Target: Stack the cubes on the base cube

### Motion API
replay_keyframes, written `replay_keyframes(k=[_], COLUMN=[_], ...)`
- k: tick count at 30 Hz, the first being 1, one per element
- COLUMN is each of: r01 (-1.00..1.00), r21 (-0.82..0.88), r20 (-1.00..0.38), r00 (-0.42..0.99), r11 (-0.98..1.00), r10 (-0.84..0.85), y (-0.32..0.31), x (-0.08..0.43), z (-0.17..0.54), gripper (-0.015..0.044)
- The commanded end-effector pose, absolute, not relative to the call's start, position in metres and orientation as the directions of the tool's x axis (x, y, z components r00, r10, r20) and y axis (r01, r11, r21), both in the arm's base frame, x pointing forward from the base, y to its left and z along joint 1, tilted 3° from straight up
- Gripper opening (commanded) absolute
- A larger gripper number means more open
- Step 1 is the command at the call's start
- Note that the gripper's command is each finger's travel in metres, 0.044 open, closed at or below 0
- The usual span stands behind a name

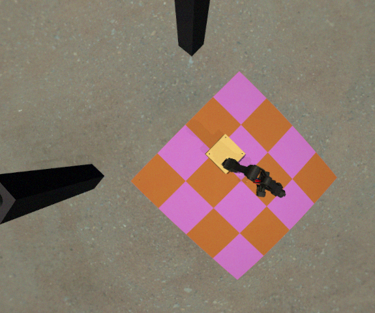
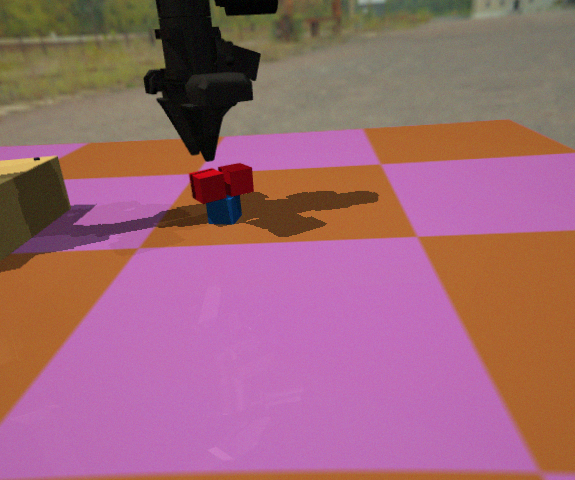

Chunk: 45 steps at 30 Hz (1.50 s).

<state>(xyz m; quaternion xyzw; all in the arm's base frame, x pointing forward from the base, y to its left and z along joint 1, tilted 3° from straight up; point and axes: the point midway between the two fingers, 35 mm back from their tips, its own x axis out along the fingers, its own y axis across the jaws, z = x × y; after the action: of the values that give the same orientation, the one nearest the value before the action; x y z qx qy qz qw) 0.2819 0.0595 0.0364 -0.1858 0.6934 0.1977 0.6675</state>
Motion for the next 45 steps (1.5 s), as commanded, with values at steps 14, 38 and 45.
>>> replay_keyframes(k=[14, 38, 45], r01=[-0.524, -0.519, -0.519], r21=[0.021, 0.028, 0.035], r20=[-1.0, -0.999, -0.999], r00=[-0.026, -0.04, -0.042], r11=[0.852, 0.854, 0.854], r10=[0.009, 0.008, 0.016], y=[0.06, 0.068, 0.168], x=[0.286, 0.282, 0.265], z=[0.062, 0.073, 0.078], gripper=[0.0205, 0.04, 0.04])
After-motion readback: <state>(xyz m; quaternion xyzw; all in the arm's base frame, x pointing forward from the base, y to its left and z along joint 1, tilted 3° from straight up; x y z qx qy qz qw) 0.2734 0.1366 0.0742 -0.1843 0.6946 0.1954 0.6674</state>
